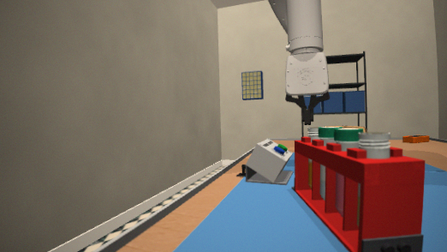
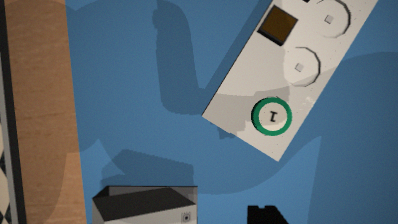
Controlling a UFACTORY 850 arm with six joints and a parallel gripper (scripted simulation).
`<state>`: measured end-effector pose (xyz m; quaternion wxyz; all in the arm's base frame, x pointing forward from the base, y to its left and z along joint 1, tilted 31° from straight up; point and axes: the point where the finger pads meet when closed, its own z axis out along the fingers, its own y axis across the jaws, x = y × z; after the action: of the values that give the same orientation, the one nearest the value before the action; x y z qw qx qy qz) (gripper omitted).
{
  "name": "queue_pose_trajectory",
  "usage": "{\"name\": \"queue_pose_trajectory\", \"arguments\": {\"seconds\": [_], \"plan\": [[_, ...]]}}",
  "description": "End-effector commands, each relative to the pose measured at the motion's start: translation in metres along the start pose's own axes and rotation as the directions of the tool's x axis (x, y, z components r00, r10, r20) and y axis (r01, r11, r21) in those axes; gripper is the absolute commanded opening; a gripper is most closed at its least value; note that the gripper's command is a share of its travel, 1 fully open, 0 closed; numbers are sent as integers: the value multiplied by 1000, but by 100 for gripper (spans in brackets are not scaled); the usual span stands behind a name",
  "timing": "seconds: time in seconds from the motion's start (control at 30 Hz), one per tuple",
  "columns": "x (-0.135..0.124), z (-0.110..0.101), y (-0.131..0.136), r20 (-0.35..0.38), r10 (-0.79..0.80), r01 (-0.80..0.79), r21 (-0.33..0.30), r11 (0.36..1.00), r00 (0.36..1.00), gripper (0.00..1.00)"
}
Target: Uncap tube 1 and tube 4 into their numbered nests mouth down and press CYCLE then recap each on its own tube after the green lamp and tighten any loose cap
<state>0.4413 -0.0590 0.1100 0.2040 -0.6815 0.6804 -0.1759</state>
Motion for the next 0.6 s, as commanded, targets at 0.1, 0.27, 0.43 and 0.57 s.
{"name": "queue_pose_trajectory", "arguments": {"seconds": [0.1,0.27,0.43,0.57], "plan": [[-41,10,-26,-12,0,0,-1,1000,1000,0],[-63,14,-39,-12,0,0,-1,1000,1000,0],[-84,19,-51,-12,0,0,-1,1000,1000,0],[-89,20,-54,-12,0,0,-1,1000,1000,0]]}}
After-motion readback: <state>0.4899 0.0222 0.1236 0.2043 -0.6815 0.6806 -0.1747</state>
